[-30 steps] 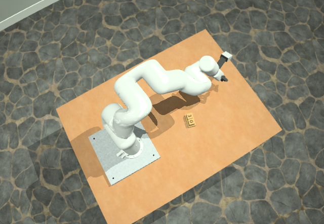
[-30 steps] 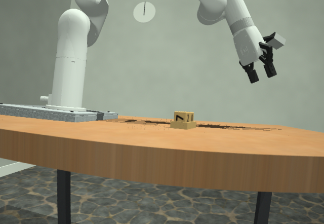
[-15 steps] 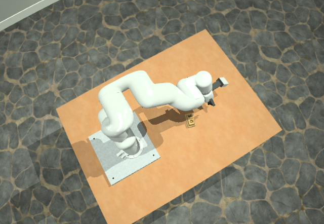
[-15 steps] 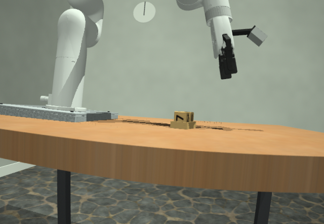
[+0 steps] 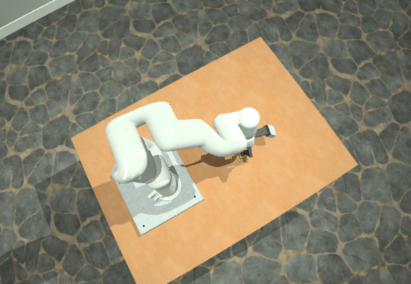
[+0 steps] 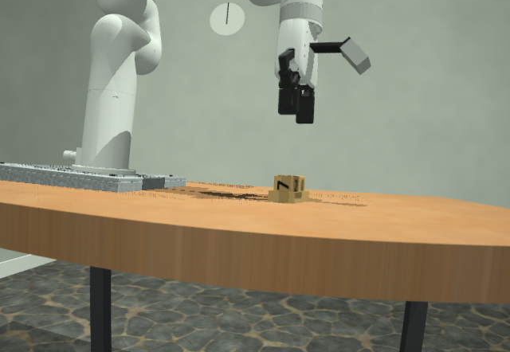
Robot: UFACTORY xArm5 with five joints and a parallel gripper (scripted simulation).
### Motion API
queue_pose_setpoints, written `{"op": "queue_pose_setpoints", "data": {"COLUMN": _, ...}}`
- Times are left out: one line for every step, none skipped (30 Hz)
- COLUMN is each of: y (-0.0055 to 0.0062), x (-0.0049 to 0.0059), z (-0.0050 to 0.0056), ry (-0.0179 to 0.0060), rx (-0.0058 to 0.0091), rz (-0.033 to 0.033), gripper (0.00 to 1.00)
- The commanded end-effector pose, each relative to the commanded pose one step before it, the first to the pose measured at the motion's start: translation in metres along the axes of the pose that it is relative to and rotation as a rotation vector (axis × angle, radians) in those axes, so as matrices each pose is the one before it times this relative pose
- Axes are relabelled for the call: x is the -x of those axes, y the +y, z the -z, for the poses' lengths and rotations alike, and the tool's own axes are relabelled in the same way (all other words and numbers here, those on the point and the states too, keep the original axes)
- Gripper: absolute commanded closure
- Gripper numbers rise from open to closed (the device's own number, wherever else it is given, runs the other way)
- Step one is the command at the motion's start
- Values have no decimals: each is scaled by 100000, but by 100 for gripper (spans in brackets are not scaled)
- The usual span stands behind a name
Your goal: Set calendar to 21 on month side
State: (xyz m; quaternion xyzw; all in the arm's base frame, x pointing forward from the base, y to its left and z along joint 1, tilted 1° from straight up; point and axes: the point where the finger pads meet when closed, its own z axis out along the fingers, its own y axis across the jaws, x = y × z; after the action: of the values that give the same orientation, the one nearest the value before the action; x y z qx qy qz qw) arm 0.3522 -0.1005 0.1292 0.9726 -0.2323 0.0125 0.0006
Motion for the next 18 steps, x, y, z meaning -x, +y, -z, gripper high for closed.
{"op": "queue_pose_setpoints", "data": {"y": 352, "x": 461, "z": 316, "ry": -218, "rx": 58, "rz": -1112, "gripper": 0}}
{"op": "queue_pose_setpoints", "data": {"y": 0, "x": 0, "z": 0, "ry": 0, "rx": 0, "rz": 0, "gripper": 0}}
{"op": "queue_pose_setpoints", "data": {"y": 0, "x": 0, "z": 0, "ry": 0, "rx": 0, "rz": 0, "gripper": 0}}
{"op": "queue_pose_setpoints", "data": {"y": 0, "x": 0, "z": 0, "ry": 0, "rx": 0, "rz": 0, "gripper": 0}}
{"op": "queue_pose_setpoints", "data": {"y": 0, "x": 0, "z": 0, "ry": 0, "rx": 0, "rz": 0, "gripper": 0}}
{"op": "queue_pose_setpoints", "data": {"y": 0, "x": 0, "z": 0, "ry": 0, "rx": 0, "rz": 0, "gripper": 0}}
{"op": "queue_pose_setpoints", "data": {"y": 0, "x": 0, "z": 0, "ry": 0, "rx": 0, "rz": 0, "gripper": 0}}
{"op": "queue_pose_setpoints", "data": {"y": 0, "x": 0, "z": 0, "ry": 0, "rx": 0, "rz": 0, "gripper": 0}}
{"op": "queue_pose_setpoints", "data": {"y": 0, "x": 0, "z": 0, "ry": 0, "rx": 0, "rz": 0, "gripper": 0}}
{"op": "queue_pose_setpoints", "data": {"y": 0, "x": 0, "z": 0, "ry": 0, "rx": 0, "rz": 0, "gripper": 0}}
{"op": "queue_pose_setpoints", "data": {"y": 0, "x": 0, "z": 0, "ry": 0, "rx": 0, "rz": 0, "gripper": 0}}
{"op": "queue_pose_setpoints", "data": {"y": 0, "x": 0, "z": 0, "ry": 0, "rx": 0, "rz": 0, "gripper": 0}}
{"op": "queue_pose_setpoints", "data": {"y": 0, "x": 0, "z": 0, "ry": 0, "rx": 0, "rz": 0, "gripper": 0}}
{"op": "queue_pose_setpoints", "data": {"y": 0, "x": 1, "z": 0, "ry": 0, "rx": 0, "rz": 14, "gripper": 0}}
{"op": "queue_pose_setpoints", "data": {"y": 2, "x": 4, "z": 0, "ry": 0, "rx": 0, "rz": 94, "gripper": 0}}
{"op": "queue_pose_setpoints", "data": {"y": 6, "x": 11, "z": 0, "ry": 0, "rx": 0, "rz": 246, "gripper": 0}}
{"op": "queue_pose_setpoints", "data": {"y": 11, "x": 20, "z": 1, "ry": 0, "rx": 0, "rz": 461, "gripper": 0}}
{"op": "queue_pose_setpoints", "data": {"y": 17, "x": 32, "z": 1, "ry": 0, "rx": 1, "rz": 731, "gripper": 0}}
